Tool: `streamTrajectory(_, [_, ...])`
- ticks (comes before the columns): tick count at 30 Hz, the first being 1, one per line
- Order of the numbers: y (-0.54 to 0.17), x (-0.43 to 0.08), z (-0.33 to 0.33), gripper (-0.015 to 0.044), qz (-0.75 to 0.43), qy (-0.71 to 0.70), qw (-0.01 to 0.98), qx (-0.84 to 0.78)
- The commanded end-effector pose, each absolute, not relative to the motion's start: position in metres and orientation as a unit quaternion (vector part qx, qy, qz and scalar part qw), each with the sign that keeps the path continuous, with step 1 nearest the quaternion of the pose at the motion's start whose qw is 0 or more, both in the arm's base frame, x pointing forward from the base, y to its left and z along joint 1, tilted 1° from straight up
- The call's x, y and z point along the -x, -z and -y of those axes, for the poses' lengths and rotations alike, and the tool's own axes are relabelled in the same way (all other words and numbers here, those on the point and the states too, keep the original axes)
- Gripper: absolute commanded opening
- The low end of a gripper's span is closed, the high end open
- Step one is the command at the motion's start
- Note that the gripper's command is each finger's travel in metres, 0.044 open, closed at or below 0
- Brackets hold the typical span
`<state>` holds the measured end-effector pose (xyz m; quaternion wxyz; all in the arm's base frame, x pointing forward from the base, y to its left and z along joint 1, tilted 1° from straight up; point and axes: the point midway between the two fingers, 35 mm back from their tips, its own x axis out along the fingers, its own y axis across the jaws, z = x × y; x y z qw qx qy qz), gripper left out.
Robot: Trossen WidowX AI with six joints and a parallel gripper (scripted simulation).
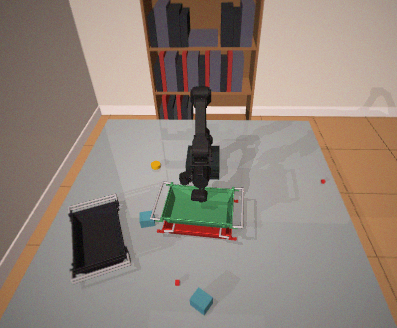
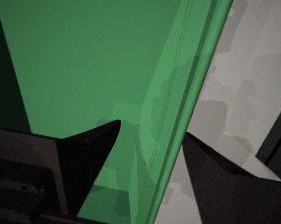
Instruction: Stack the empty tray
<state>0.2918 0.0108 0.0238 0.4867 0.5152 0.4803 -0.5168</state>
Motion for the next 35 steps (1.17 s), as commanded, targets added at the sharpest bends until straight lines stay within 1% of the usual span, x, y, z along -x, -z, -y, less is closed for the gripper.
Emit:
streamTrajectory(1, [-0.024,-0.292,-0.011,0.0367,-0.480,0.517,0.486,-0.516])
streamTrajectory(6, [-0.024,-0.292,-0.011,0.0440,-0.480,0.517,0.486,-0.516])
streamTrajectory(15, [-0.030,-0.293,-0.011,0.0440,-0.480,0.517,0.487,-0.515])
streamTrajectory(31, [-0.130,-0.292,-0.011,0.0440,-0.480,0.517,0.486,-0.516])
streamTrajectory(35, [-0.127,-0.292,-0.011,0.0440,-0.480,0.516,0.487,-0.516])
